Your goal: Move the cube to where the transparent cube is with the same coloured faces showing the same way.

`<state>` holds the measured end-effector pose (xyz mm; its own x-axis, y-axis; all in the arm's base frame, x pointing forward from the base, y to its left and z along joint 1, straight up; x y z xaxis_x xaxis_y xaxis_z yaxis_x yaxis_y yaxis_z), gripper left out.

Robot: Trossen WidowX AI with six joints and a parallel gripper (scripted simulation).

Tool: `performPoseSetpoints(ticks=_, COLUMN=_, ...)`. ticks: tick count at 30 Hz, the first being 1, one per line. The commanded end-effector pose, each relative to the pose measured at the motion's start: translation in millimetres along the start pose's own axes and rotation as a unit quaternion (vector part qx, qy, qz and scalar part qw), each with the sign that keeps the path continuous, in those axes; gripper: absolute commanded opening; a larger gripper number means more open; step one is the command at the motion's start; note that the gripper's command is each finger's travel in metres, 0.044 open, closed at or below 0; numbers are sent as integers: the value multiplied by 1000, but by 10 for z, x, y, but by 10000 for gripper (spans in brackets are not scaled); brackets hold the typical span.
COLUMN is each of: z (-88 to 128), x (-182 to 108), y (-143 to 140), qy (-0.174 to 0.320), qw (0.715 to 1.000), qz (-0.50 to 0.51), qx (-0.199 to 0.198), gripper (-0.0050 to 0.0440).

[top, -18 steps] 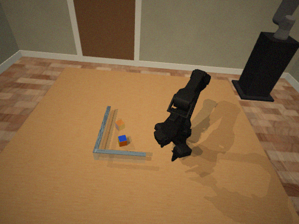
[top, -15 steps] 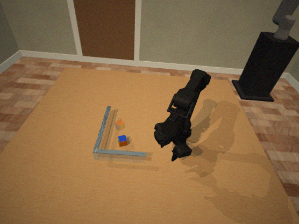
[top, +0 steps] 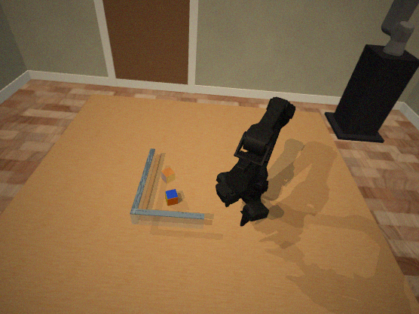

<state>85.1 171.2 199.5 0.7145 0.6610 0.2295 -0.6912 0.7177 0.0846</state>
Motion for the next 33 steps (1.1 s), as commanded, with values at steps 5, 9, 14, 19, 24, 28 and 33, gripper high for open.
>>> performPoseSetpoints(ticks=5, z=-32, x=266, y=-246, qy=4, qw=1000, qz=-7, qx=-20, gripper=280)
performPoseSetpoints(ticks=9, z=-134, x=524, y=-665, qy=24, qw=999, qz=-18, qx=-42, gripper=280)
performPoseSetpoints(ticks=14, z=-256, x=726, y=-1312, qy=55, qw=996, qz=-34, qx=-58, gripper=280)
performPoseSetpoints(ticks=19, z=-330, x=758, y=-1755, qy=75, qw=994, qz=-45, qx=-61, gripper=280)
performPoseSetpoints(ticks=24, z=-426, x=680, y=-2346, qy=99, qw=992, qz=-59, qx=-57, gripper=280)
performPoseSetpoints(ticks=28, z=-435, x=666, y=-2402, qy=101, qw=991, qz=-61, qx=-56, gripper=280)
performPoseSetpoints(ticks=33, z=-435, x=666, y=-2402, qy=101, qw=991, qz=-61, qx=-56, gripper=280)
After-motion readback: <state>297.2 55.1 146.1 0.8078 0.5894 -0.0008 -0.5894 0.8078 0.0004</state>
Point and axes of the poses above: the point midway between the two fingers, 35 mm back from their tips, its own z axis back along the fingers, its own y axis across the jaws, x = y × z, the point moved 4 cm from there along z, back along the fingers, and after that the axes turned 15 degrees about z, right-handed, at the moved point
